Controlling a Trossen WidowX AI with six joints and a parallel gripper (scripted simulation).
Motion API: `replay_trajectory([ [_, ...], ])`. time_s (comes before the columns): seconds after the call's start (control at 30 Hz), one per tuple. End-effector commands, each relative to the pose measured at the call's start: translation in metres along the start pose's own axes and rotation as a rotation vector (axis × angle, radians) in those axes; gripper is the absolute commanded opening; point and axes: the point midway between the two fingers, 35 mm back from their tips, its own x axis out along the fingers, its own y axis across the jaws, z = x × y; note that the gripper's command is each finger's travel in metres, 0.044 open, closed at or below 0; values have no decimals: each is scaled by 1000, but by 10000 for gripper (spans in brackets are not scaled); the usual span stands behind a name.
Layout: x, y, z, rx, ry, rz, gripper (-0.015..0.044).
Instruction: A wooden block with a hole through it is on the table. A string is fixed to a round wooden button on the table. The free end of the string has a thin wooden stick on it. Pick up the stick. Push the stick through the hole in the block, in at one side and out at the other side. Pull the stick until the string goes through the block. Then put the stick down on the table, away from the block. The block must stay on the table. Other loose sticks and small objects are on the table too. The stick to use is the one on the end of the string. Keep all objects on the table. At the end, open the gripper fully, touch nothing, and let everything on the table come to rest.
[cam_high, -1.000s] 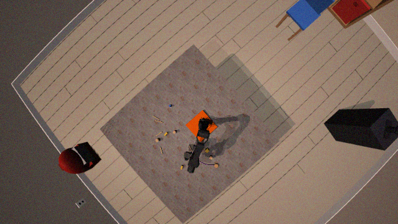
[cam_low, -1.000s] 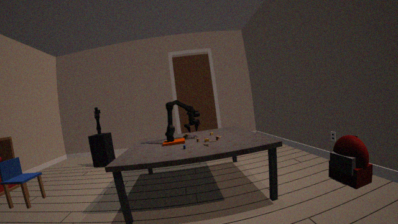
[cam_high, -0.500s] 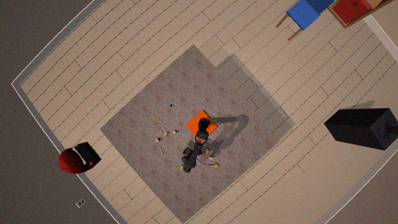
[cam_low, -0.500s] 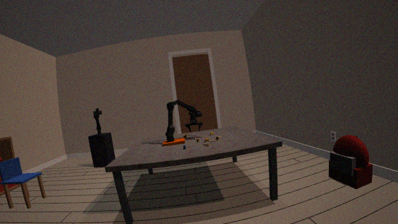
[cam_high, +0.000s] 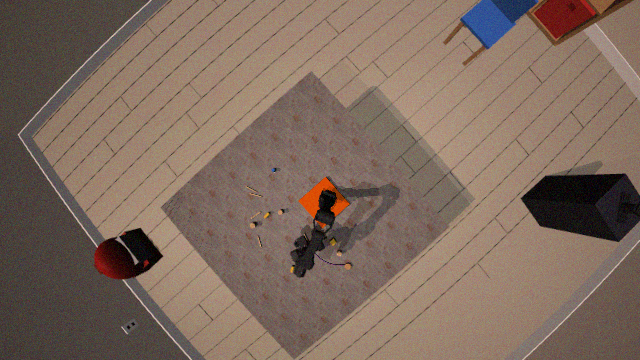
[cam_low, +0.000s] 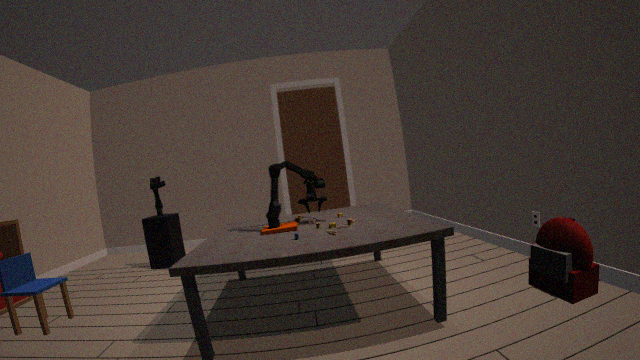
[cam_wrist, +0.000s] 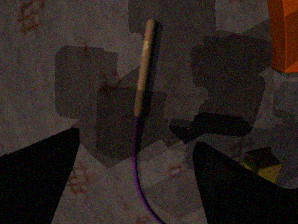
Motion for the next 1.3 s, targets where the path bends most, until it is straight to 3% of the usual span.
replay_trajectory([
  [0.0,0,0,0,6,1,-4,204],
  [0.13,0,0,0,6,1,-4,122],
  [0.6,2,0,0,6,1,-4,122],
  [1.27,34,1,-1,6,1,-4,122],
])
